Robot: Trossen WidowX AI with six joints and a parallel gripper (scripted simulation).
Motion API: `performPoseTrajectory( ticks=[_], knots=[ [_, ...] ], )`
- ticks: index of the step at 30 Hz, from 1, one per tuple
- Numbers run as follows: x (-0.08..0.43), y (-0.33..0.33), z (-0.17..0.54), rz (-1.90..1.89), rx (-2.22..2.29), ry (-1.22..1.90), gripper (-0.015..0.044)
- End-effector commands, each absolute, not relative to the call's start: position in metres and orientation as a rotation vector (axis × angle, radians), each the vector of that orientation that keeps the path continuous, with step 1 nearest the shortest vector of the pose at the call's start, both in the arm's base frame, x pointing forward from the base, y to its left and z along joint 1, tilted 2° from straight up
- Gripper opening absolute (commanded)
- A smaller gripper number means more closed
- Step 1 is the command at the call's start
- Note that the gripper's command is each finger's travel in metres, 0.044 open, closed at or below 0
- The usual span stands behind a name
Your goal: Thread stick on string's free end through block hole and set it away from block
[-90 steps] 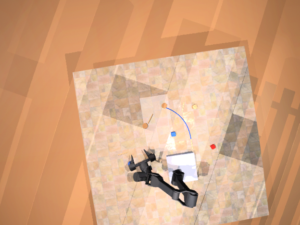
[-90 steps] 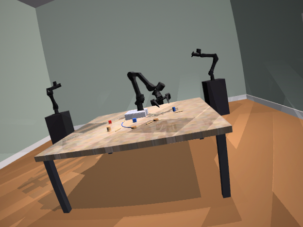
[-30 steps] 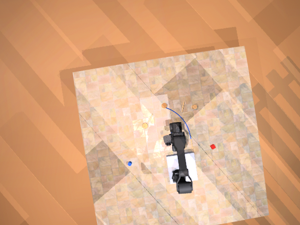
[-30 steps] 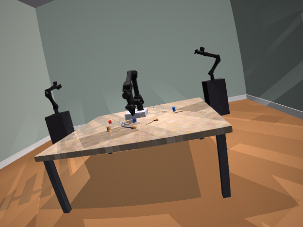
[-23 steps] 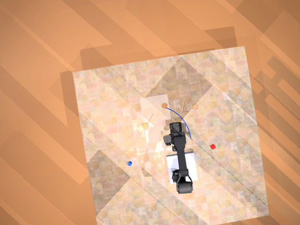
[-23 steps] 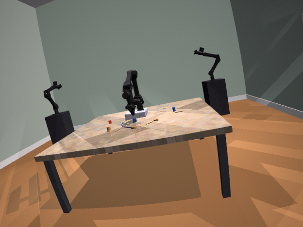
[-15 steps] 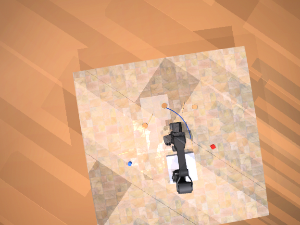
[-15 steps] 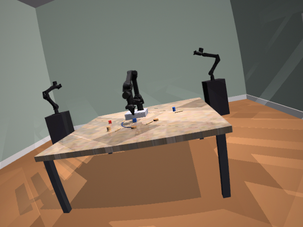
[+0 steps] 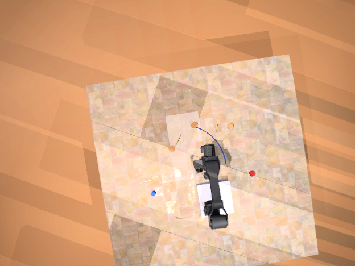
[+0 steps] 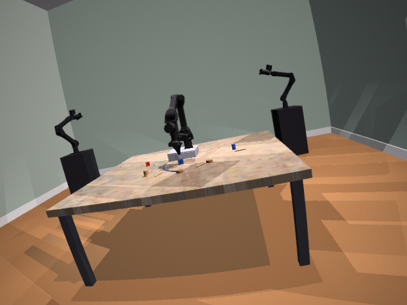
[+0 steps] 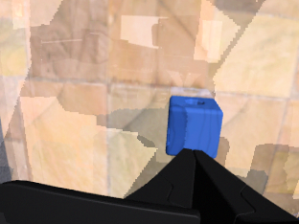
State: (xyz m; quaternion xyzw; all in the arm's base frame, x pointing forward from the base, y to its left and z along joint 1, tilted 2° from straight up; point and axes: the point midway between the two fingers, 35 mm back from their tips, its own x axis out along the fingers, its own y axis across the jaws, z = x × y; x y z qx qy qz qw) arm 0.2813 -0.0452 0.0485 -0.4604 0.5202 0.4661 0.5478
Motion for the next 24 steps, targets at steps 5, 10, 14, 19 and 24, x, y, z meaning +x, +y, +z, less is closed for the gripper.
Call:
performPoseTrajectory(
  ticks=[5, 10, 14, 19, 24],
  knots=[
    [0.2813, -0.0452, 0.0485, 1.104, -1.091, 1.233, 0.0131],
    [0.2813, -0.0452, 0.0485, 1.104, -1.091, 1.233, 0.0237],
    [0.2813, -0.0452, 0.0485, 1.104, -1.091, 1.233, 0.0159],
    [0.2813, -0.0452, 0.0485, 1.104, -1.091, 1.233, 0.0027],
    [0.2813, -0.0452, 0.0485, 1.104, -1.091, 1.233, 0.0]
  ],
)
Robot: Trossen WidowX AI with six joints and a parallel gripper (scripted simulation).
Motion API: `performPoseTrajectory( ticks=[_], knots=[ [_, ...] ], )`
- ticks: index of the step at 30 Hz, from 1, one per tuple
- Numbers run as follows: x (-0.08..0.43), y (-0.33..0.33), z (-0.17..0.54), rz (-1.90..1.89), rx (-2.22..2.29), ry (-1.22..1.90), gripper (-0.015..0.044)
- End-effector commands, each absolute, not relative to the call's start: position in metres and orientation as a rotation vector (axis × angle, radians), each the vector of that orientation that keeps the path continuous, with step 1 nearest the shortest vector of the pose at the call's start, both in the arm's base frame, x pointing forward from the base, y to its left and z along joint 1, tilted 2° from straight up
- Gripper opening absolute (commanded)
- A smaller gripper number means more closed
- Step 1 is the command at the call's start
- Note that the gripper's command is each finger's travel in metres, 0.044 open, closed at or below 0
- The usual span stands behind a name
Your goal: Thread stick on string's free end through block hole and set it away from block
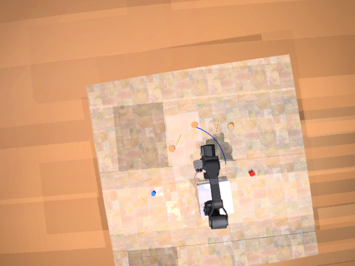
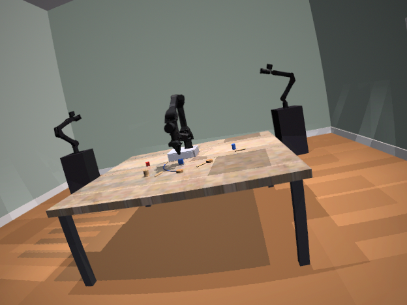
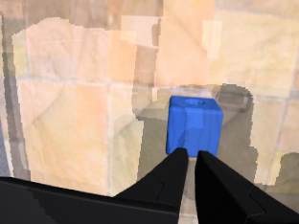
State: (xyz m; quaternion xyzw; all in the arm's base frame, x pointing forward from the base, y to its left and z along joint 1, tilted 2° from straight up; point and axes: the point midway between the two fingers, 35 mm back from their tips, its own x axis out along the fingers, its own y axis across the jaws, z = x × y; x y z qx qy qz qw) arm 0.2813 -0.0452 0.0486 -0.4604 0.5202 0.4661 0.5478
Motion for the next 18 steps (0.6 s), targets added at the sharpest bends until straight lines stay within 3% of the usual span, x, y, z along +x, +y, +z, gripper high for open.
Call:
performPoseTrajectory(
  ticks=[1, 11, 18],
  knots=[
    [0.281, -0.045, 0.049, 1.104, -1.091, 1.233, 0.0],
    [0.281, -0.045, 0.049, 1.104, -1.091, 1.233, 0.0],
    [0.275, -0.063, 0.048, 0.654, -0.625, 1.44, 0.0184]
  ],
)
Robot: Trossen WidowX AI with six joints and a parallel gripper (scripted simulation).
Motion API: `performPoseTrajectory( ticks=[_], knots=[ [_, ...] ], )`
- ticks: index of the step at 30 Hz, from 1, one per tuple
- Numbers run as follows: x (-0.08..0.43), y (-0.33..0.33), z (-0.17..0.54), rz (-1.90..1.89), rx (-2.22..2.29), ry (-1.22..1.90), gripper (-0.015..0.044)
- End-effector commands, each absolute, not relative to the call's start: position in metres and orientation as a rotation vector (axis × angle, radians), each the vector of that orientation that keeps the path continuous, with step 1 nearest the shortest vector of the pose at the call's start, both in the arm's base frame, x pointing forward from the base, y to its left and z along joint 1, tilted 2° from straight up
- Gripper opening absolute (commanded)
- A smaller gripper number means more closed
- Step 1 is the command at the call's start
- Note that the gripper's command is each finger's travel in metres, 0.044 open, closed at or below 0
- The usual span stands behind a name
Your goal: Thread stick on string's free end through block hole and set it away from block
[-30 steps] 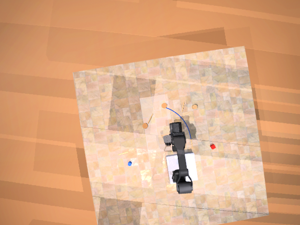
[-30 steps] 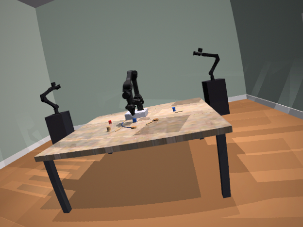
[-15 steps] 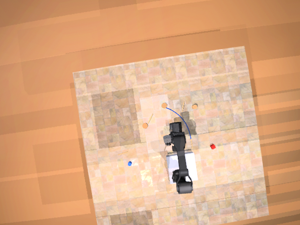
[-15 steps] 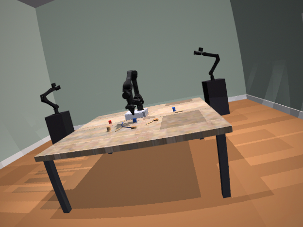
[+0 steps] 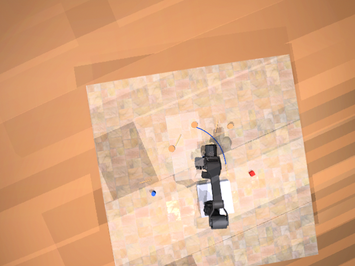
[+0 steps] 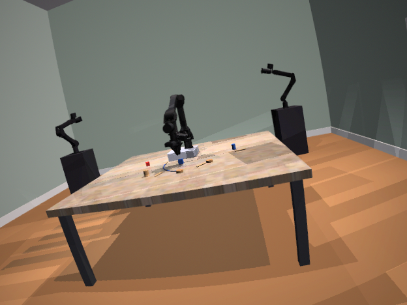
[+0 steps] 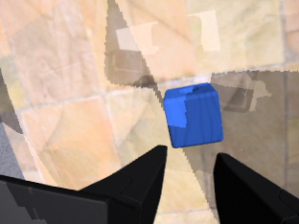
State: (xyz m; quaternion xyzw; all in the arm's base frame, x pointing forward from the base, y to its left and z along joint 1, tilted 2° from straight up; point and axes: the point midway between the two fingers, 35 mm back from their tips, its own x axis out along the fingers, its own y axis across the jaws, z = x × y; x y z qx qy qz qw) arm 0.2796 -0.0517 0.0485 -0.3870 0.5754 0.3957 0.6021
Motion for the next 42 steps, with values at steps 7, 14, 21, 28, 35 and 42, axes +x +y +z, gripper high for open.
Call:
performPoseTrajectory(
  ticks=[7, 14, 21, 28, 35, 42],
  knots=[
    [0.265, -0.086, 0.047, 0.059, -0.015, 1.548, 0.0367],
    [0.256, -0.104, 0.046, -0.385, 0.436, 1.518, 0.044],
    [0.25, -0.114, 0.046, -0.689, 0.743, 1.443, 0.044],
    [0.242, -0.125, 0.046, -0.991, 1.045, 1.321, 0.044],
    [0.235, -0.135, 0.045, -1.287, 1.341, 1.148, 0.044],
    [0.228, -0.144, 0.045, -1.567, 1.619, 0.924, 0.044]
  ],
)
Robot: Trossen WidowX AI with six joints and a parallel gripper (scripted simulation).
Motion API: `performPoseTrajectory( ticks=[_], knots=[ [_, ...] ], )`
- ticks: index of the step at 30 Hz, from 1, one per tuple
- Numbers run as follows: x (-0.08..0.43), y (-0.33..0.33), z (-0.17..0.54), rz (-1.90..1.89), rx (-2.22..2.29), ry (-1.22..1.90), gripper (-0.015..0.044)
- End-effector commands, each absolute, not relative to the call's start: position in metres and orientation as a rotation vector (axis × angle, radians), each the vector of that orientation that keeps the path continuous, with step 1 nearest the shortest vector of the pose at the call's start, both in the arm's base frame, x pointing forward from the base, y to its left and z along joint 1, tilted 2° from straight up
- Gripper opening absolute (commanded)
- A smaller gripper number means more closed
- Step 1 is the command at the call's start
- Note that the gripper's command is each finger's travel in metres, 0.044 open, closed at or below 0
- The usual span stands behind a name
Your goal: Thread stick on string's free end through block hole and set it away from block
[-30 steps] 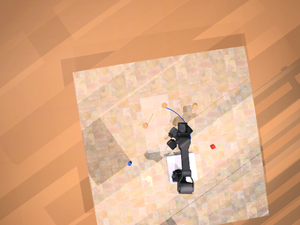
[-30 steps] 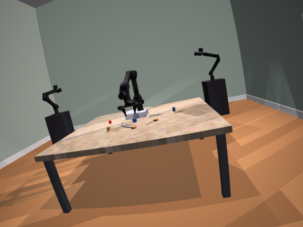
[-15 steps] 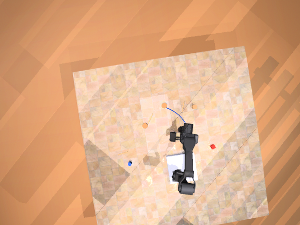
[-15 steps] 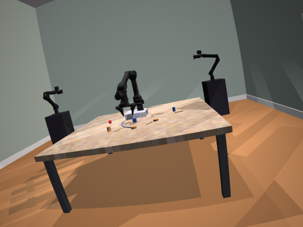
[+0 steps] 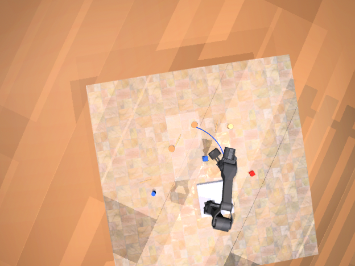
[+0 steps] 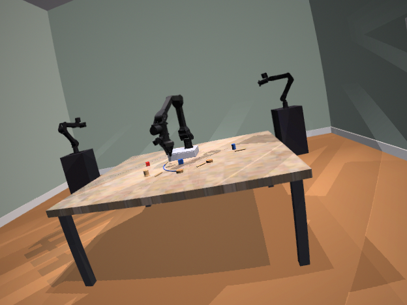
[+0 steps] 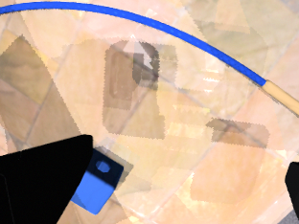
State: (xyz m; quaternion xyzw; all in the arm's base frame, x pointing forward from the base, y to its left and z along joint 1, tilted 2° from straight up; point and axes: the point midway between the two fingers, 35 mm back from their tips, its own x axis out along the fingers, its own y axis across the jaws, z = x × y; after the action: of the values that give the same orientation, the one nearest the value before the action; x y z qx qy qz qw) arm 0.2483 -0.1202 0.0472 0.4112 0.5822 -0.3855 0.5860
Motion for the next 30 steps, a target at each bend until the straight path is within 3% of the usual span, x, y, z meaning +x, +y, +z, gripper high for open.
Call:
performPoseTrajectory(
  ticks=[1, 20, 30],
  knots=[
    [0.227, -0.145, 0.045, -1.606, 1.657, 0.888, 0.044],
    [0.207, -0.165, 0.043, -2.249, 2.282, -0.038, 0.044],
    [0.207, -0.165, 0.043, -2.257, 2.29, -0.055, 0.044]
  ],
)
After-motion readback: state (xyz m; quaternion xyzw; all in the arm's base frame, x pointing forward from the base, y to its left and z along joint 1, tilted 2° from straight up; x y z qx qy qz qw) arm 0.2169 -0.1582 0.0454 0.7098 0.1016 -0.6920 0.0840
